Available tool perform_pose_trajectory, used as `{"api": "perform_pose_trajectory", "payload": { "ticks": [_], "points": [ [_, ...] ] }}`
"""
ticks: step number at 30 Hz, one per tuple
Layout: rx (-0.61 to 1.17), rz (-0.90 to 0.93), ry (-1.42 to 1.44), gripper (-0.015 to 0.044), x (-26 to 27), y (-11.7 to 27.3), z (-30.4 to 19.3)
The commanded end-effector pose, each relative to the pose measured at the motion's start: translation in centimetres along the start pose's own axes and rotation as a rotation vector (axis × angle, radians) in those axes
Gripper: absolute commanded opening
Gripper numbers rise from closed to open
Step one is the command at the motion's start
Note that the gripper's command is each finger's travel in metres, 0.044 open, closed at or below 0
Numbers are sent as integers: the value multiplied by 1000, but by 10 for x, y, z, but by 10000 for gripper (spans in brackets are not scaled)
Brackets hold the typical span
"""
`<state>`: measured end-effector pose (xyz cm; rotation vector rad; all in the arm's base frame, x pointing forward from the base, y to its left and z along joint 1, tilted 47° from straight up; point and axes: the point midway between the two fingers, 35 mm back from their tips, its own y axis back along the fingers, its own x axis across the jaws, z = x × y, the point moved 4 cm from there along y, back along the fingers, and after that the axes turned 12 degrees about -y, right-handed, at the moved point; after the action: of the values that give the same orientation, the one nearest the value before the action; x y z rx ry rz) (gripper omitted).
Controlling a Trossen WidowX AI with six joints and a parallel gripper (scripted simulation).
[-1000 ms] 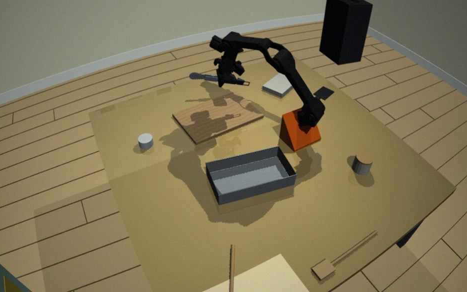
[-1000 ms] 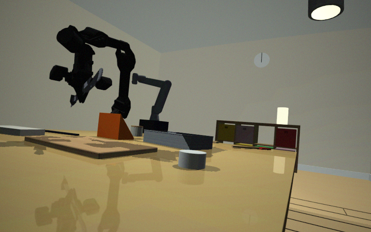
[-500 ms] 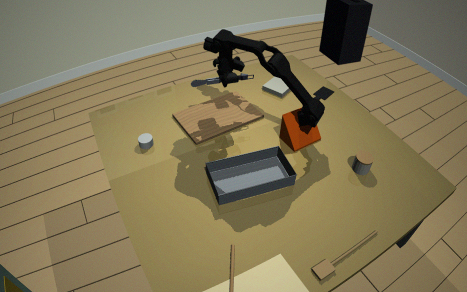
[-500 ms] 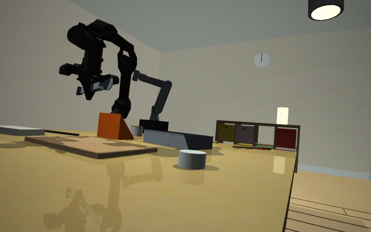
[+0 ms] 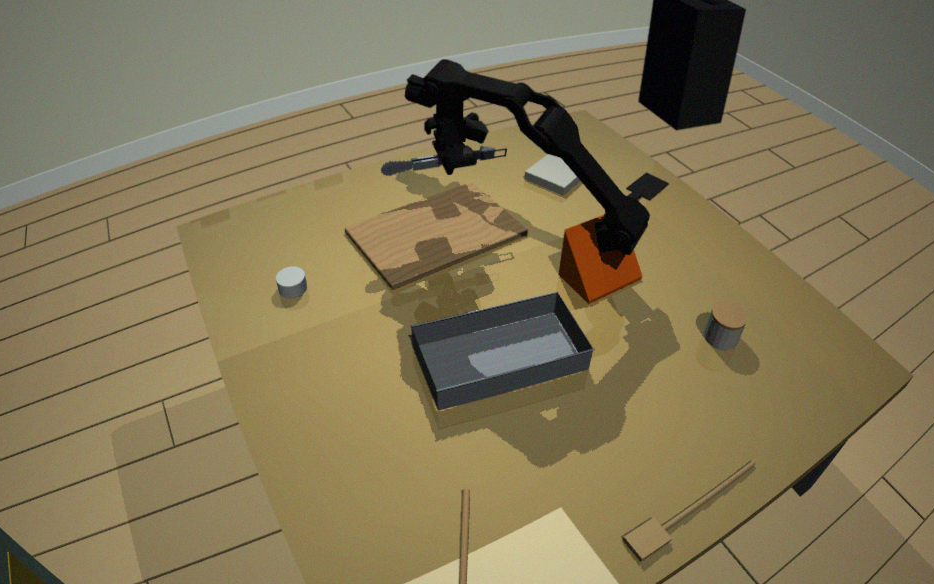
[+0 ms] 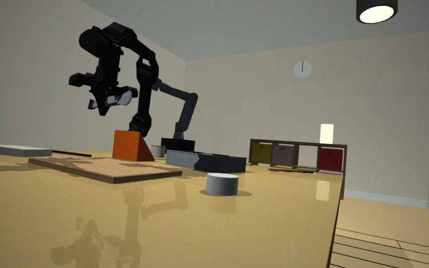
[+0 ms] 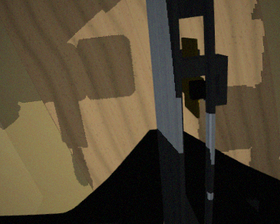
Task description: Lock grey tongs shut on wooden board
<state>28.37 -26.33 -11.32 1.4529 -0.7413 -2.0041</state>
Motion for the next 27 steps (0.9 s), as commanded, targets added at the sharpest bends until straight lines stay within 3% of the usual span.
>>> {"api": "perform_pose_trajectory", "payload": {
  "ticks": [1,27],
  "points": [
    [-4,-3,-3,-150,1,-7,0],
    [-3,-3,-2,-150,2,-50,-3]
  ]
}}
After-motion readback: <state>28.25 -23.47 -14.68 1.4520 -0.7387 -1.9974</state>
